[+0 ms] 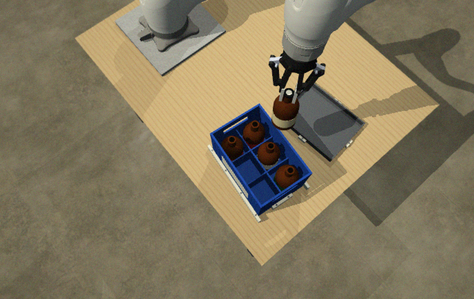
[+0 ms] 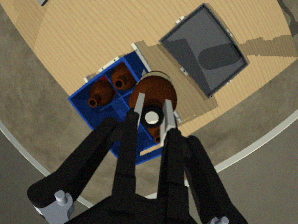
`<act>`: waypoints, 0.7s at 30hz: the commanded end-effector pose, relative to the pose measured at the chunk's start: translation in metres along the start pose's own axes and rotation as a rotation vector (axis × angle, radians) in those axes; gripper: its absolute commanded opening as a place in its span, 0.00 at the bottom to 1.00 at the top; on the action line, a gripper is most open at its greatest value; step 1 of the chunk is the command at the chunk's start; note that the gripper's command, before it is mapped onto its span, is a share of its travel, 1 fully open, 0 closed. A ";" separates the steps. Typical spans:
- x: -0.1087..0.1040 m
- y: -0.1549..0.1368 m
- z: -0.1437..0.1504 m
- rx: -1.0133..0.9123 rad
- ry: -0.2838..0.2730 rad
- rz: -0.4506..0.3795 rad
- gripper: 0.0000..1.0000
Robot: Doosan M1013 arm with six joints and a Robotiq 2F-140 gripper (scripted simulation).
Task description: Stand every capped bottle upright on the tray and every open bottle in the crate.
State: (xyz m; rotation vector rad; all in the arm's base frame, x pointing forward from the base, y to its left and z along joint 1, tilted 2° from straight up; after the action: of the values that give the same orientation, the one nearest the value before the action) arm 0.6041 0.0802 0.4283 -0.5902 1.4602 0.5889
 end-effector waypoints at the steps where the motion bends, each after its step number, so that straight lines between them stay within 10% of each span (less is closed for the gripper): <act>1: 0.000 0.004 0.004 0.000 0.000 0.000 0.00; 21: 0.000 0.030 0.022 0.000 0.000 0.000 0.00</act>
State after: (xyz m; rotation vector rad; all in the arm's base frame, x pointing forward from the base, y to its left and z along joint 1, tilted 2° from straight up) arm 0.5994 0.1161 0.4285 -0.5900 1.4602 0.5888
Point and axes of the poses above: the point where the finger pads meet when closed, its own x axis out along the fingers, its own z axis across the jaws, y = z × x, the point moved 9 cm from there along -x, back along the fingers, and after that the axes turned 2 degrees about x, right-handed, at the moved point
